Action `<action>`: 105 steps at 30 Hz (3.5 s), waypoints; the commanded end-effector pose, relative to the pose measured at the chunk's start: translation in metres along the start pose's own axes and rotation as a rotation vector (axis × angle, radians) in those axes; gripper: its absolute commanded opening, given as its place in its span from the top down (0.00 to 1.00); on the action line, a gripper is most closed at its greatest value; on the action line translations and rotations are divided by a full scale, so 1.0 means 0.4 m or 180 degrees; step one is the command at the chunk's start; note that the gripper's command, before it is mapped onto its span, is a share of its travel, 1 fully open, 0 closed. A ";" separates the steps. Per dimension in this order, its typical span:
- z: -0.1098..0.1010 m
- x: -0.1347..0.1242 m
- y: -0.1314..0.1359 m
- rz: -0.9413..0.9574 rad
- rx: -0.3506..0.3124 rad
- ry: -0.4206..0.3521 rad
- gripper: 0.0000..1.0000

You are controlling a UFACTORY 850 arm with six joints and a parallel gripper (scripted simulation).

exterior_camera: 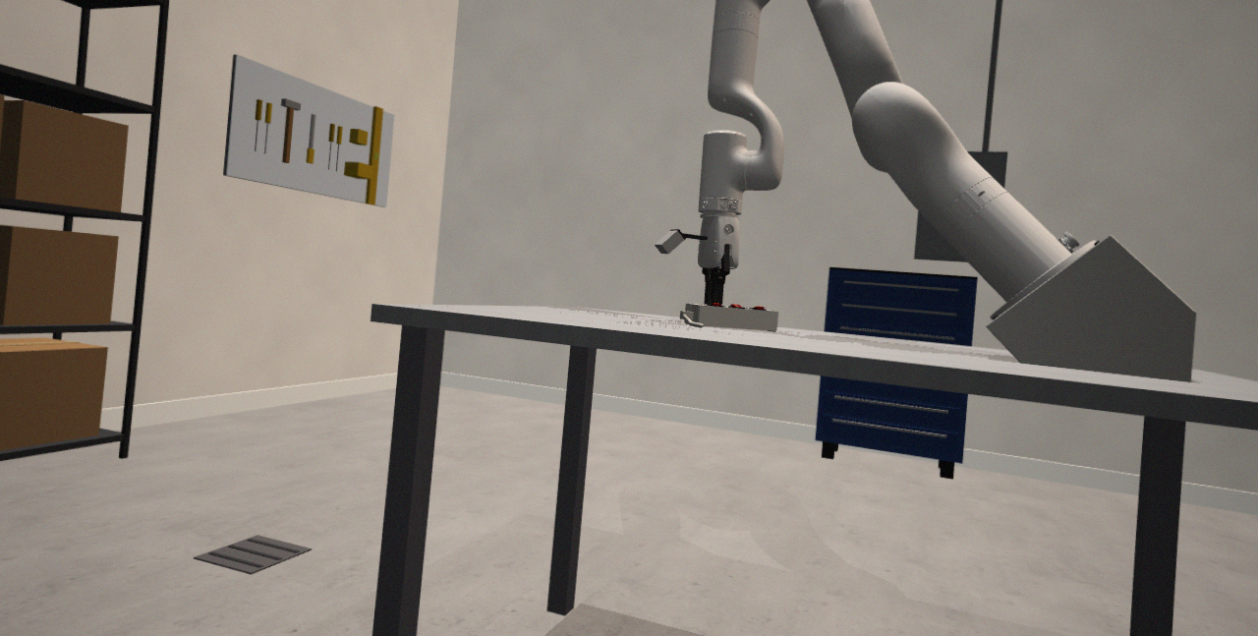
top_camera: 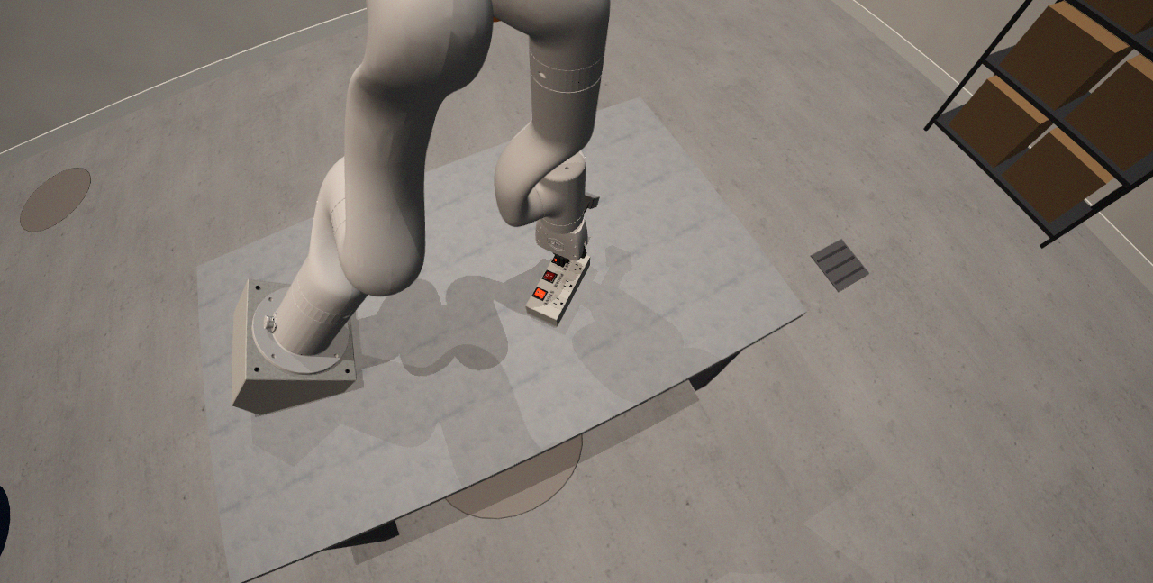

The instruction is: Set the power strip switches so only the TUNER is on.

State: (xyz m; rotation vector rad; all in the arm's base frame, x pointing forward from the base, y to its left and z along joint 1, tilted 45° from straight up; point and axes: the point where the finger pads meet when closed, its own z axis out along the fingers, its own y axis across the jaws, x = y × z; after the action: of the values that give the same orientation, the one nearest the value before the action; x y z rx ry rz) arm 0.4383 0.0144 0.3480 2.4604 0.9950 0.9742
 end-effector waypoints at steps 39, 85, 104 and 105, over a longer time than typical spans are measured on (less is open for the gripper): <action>-0.028 -0.001 -0.001 0.0002 -0.0029 0.0038 1.00; -0.097 -0.001 -0.002 0.0002 -0.0029 0.0038 1.00; -0.109 -0.083 -0.020 -0.0002 0.0035 -0.0037 1.00; -0.110 -0.095 -0.023 -0.0002 0.0043 -0.0042 1.00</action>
State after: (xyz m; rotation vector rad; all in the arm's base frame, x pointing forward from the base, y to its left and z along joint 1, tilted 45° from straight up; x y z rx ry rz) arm 0.3954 0.0041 0.3635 2.4481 0.9793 0.9694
